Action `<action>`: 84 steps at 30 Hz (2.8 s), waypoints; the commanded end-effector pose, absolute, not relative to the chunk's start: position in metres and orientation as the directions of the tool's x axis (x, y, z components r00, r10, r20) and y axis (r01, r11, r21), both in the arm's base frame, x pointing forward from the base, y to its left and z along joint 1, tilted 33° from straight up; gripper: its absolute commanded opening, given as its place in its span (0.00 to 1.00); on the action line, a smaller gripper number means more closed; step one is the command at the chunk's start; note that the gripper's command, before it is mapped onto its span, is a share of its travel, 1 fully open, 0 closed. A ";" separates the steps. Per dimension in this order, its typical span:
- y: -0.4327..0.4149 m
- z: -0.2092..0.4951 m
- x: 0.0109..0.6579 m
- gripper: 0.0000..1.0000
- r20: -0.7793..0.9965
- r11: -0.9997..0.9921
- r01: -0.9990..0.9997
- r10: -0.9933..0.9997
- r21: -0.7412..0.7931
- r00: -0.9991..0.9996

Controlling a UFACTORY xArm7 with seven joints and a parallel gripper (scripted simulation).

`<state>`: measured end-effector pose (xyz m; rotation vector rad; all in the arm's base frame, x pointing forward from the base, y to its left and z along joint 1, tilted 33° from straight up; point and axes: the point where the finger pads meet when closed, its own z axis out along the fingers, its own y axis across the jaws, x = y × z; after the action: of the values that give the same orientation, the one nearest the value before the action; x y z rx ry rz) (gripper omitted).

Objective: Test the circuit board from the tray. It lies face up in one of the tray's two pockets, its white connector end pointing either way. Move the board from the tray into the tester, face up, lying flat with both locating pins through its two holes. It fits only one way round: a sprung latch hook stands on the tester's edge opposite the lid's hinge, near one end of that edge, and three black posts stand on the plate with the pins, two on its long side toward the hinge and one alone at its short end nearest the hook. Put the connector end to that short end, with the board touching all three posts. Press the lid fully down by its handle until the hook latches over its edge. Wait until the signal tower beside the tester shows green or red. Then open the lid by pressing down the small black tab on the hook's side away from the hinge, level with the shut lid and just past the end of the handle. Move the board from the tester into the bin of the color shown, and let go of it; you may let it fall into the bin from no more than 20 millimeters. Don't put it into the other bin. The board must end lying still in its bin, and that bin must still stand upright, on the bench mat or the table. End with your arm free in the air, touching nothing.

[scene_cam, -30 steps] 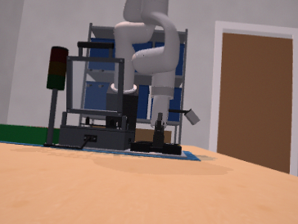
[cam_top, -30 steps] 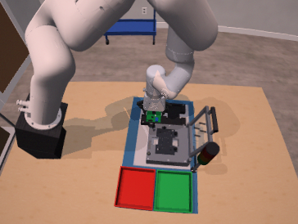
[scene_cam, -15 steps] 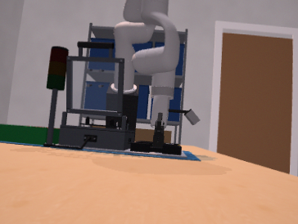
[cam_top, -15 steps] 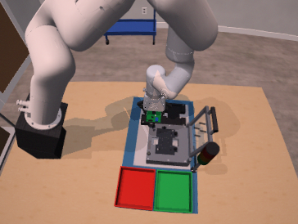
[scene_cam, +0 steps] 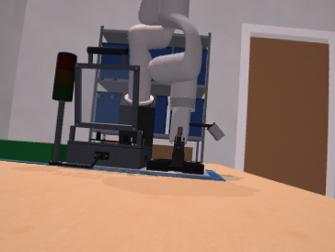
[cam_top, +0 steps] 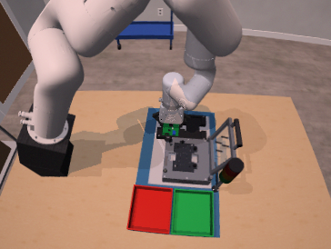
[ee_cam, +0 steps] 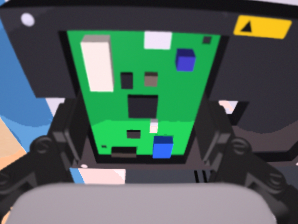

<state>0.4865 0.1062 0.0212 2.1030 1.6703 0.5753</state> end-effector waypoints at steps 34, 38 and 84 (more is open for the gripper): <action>0.107 0.022 0.487 0.79 0.076 -0.212 0.814 0.976 0.541 0.204; 0.107 0.022 0.487 0.79 0.076 -0.212 0.814 0.976 0.541 0.204; 0.108 0.047 0.471 0.79 0.076 -0.212 0.814 0.976 0.541 0.204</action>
<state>0.4720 0.1075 0.0434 2.1019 1.6708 0.5828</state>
